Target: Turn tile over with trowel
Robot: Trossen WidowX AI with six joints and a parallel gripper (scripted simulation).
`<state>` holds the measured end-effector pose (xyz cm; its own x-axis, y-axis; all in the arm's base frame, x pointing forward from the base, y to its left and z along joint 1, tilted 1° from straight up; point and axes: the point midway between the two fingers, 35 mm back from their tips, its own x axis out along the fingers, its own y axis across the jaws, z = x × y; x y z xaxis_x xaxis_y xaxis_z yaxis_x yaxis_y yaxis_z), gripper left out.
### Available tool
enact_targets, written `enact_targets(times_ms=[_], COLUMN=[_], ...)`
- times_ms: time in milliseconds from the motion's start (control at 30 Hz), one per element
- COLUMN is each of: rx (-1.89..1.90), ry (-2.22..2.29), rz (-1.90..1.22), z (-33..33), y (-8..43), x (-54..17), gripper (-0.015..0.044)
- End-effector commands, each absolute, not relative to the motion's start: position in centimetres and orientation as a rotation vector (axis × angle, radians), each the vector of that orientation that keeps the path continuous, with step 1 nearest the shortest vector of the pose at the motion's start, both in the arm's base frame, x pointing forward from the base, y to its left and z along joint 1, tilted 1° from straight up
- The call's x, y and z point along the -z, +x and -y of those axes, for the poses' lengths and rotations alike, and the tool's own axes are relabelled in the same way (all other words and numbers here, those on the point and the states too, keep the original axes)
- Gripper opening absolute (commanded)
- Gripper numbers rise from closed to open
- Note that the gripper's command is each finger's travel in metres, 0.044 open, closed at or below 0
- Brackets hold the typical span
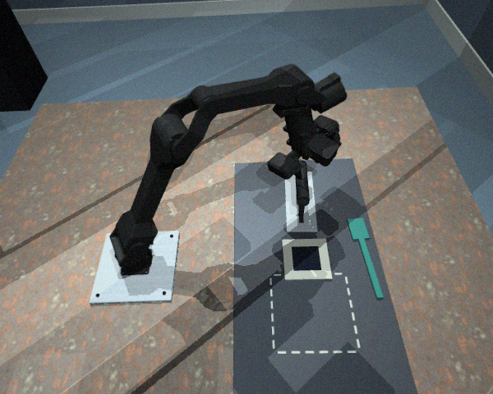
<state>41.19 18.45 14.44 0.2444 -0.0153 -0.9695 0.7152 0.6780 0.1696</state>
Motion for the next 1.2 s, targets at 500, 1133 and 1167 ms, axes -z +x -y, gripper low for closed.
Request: enact_targets(times_ms=[500,1133,1167], rx=[0.129,-0.144,-0.151], ry=[0.172,-0.301,-0.304], rz=[-1.131,-1.018,-1.034], z=[-19.1,-19.2,-19.6], y=[40.9,39.0,38.3], x=[-13.9,-12.6,-12.2], gripper=[0.0300,0.0300,0.0300])
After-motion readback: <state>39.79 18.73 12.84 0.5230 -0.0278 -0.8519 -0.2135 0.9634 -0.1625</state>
